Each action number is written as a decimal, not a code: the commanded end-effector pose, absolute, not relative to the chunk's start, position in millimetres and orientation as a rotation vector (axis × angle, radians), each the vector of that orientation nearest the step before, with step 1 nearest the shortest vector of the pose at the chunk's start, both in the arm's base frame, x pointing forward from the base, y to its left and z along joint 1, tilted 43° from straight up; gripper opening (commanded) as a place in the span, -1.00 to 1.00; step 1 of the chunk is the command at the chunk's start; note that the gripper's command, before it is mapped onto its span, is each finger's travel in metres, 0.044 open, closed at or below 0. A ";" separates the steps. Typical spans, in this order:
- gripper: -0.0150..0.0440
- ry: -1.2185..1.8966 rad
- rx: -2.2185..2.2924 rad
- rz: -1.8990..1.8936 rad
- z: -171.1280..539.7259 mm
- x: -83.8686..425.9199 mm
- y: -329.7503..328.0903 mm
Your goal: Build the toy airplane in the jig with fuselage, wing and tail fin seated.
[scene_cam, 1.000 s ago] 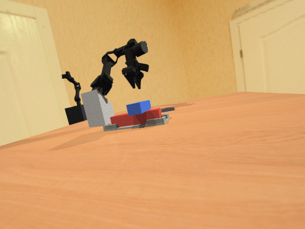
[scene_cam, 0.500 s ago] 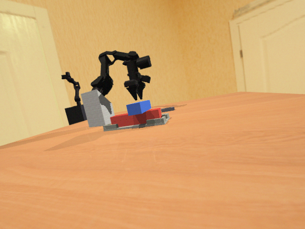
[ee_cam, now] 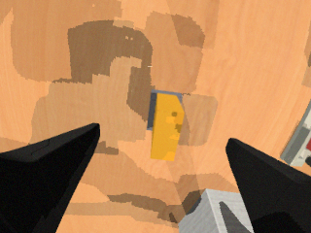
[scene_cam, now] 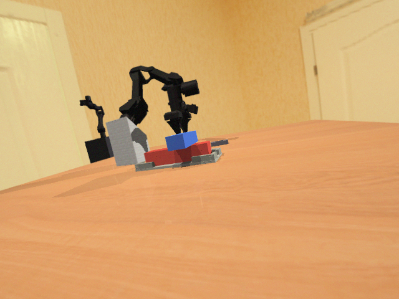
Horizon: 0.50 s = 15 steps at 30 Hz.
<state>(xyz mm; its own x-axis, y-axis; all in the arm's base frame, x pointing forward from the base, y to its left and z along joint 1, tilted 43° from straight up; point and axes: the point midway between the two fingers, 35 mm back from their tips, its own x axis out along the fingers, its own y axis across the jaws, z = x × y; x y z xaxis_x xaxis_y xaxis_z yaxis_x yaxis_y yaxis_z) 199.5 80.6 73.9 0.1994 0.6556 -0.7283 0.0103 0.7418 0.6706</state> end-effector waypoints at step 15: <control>1.00 1.316 0.625 0.486 50.9 203.5 99.0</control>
